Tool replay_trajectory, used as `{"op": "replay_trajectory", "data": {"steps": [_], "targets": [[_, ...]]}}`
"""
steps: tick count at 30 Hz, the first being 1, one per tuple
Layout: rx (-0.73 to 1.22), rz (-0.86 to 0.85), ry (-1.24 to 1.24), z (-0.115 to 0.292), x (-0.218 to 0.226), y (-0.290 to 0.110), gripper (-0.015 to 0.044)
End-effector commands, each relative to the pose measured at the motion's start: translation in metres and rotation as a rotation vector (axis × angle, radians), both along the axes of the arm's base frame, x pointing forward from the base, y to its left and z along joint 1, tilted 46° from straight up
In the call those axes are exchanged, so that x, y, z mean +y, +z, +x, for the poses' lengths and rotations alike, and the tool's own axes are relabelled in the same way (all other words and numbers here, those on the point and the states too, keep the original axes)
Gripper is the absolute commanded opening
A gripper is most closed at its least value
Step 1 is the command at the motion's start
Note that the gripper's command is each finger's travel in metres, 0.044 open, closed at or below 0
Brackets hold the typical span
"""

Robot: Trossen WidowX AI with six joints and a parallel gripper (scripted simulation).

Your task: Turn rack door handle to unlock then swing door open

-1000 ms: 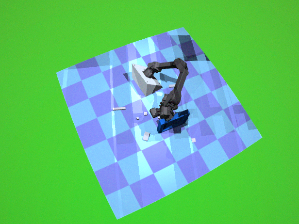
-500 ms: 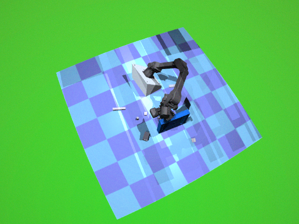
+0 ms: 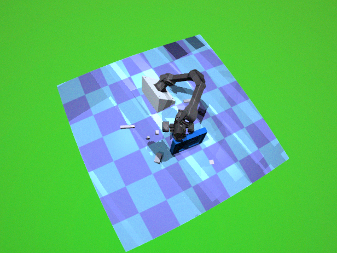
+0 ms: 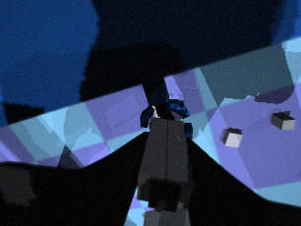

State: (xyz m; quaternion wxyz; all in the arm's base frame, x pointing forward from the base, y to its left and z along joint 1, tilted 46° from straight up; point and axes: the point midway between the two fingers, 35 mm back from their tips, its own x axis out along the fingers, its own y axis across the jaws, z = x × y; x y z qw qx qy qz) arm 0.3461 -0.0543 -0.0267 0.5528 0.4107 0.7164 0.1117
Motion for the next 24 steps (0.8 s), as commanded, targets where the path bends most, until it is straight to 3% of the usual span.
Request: {"op": "replay_trajectory", "data": {"steps": [1, 24], "targets": [[0.152, -0.011, -0.148, -0.0001, 0.0011, -0.0004, 0.0021], [0.959, -0.070, -0.942, -0.0001, 0.0010, -0.0005, 0.0021]]}}
